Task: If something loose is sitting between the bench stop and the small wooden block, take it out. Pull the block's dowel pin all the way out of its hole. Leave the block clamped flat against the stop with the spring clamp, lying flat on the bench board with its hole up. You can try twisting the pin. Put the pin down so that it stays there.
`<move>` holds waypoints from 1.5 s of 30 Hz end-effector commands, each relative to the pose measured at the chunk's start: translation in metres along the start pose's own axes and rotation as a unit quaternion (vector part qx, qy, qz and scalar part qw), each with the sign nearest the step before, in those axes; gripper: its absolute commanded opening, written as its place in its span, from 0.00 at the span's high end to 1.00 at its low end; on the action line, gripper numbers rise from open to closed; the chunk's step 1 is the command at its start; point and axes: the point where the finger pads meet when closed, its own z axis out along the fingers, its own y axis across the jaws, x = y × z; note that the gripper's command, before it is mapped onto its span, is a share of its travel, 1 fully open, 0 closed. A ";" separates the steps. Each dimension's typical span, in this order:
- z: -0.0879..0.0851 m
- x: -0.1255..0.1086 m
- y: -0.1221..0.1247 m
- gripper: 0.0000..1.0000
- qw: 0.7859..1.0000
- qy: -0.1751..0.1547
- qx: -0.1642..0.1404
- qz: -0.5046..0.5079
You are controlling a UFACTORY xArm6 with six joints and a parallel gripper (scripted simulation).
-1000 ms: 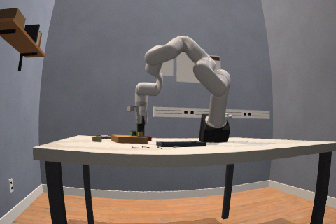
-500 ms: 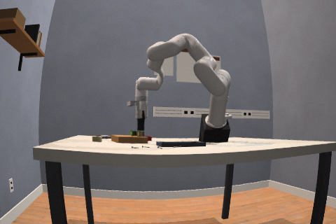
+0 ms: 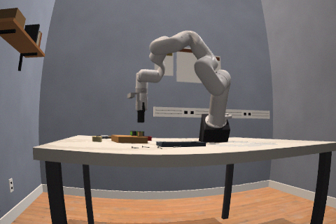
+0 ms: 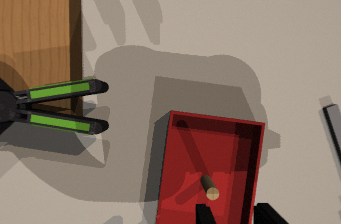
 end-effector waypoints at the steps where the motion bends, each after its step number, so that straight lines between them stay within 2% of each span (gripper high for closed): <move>1: -0.013 0.001 0.001 0.72 1.000 0.001 -0.001 0.000; 6: -0.025 0.001 0.001 0.72 1.000 0.001 -0.001 0.000; 16: -0.034 0.001 0.001 0.72 1.000 0.001 -0.001 0.000; 45: -0.035 0.001 0.001 0.72 1.000 0.001 -0.001 0.000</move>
